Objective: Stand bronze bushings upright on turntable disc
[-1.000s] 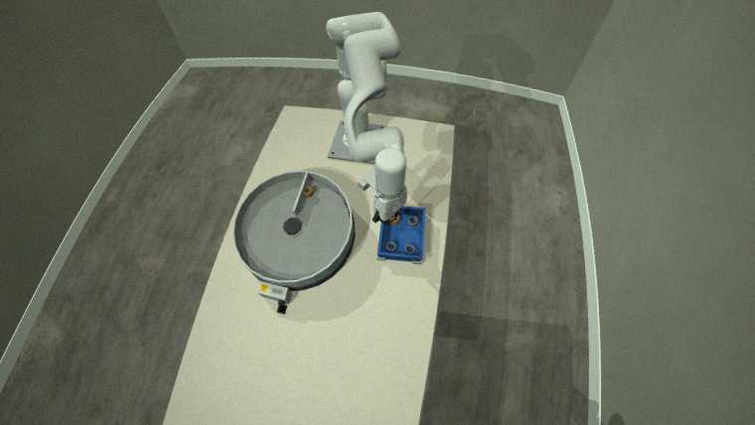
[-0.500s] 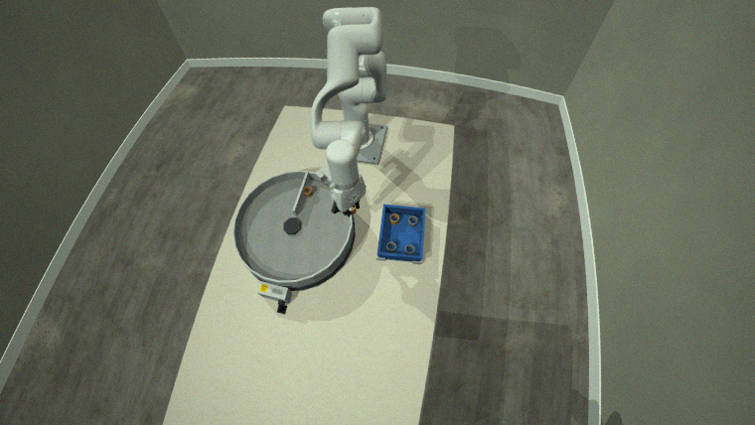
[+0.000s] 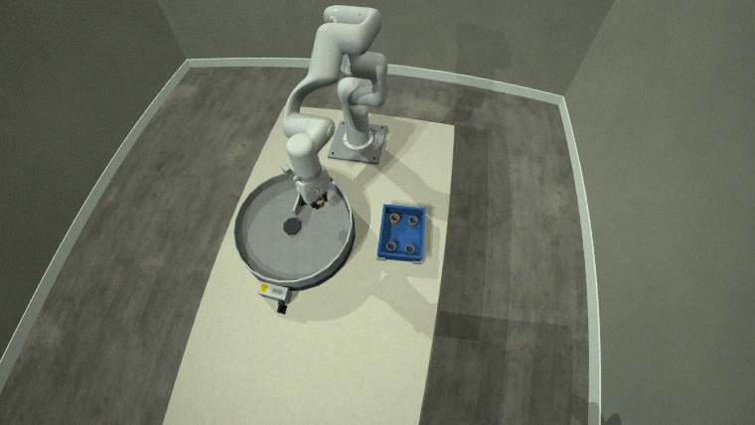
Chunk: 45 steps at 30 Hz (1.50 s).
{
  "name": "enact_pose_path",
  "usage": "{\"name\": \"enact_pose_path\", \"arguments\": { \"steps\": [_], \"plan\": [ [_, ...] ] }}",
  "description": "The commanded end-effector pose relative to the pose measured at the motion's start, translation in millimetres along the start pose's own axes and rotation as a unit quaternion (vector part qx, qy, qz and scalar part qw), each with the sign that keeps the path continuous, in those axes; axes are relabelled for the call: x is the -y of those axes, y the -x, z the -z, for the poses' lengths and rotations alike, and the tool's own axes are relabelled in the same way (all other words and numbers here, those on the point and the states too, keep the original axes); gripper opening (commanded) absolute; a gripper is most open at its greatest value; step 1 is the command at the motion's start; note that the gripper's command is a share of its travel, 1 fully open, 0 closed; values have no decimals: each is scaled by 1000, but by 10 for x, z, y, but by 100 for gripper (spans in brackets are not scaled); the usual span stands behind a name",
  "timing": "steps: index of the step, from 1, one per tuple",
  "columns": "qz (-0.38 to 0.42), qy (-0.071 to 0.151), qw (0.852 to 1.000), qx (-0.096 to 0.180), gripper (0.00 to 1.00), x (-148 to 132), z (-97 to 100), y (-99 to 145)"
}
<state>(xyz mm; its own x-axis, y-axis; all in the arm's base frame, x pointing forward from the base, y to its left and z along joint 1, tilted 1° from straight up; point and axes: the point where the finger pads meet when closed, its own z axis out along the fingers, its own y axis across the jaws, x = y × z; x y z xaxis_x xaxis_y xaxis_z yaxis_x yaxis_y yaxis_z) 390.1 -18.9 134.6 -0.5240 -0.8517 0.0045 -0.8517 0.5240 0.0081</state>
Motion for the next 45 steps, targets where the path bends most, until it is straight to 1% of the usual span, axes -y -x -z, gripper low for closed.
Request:
{"name": "enact_pose_path", "arguments": {
  "steps": [1, 14, 16, 19, 21, 37, 45],
  "plan": [
    [1, -2, 1000, 1, 0, 47, 13, -50],
    [1, -2, 1000, 1, 0, 48, 11, -50],
    [1, -2, 1000, 1, 0, 49, -40, -53],
    [1, -1, 1000, 1, 0, 54, -186, -59],
    [1, -1, 1000, 1, 0, 56, -235, -61],
    [1, -1, 1000, 1, 0, 56, -242, -61],
    [1, -1, 1000, 1, 0, 56, -297, -62]
  ]
}}
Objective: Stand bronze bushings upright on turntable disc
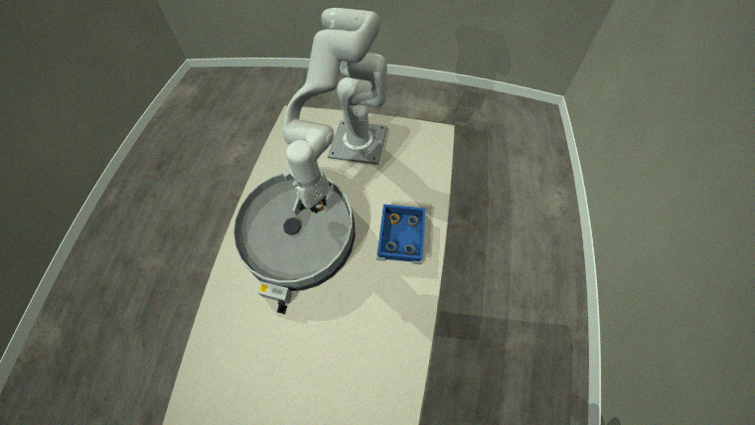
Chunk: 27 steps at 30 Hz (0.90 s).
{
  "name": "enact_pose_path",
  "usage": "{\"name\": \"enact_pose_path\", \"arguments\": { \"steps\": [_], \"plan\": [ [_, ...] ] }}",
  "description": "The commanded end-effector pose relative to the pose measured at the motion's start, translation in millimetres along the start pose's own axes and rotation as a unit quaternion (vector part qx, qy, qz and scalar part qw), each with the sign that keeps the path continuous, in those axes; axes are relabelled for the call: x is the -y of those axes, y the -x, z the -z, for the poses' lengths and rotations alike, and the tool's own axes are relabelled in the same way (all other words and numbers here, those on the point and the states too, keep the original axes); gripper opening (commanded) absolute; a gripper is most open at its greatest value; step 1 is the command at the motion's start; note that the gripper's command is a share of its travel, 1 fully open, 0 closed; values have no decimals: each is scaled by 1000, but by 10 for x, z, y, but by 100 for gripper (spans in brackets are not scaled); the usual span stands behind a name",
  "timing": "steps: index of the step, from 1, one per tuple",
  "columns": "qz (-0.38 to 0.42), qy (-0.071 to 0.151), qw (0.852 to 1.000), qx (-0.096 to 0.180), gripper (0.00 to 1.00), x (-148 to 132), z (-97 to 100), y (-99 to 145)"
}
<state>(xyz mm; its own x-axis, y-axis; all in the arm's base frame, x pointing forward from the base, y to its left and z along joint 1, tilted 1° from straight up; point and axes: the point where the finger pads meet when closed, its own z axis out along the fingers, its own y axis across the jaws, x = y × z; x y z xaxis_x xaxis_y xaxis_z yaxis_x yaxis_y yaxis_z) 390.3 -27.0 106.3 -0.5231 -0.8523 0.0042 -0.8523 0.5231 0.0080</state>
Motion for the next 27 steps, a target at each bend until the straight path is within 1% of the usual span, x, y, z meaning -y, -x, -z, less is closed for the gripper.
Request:
{"name": "enact_pose_path", "arguments": {
  "steps": [1, 16, 27],
  "plan": [
    [0, -1, 1000, 1, 0, 9, -14, 5],
    [0, -1, 1000, 1, 0, 10, -263, 3],
    [0, -1, 1000, 1, 0, 10, -320, 2]
  ]
}}
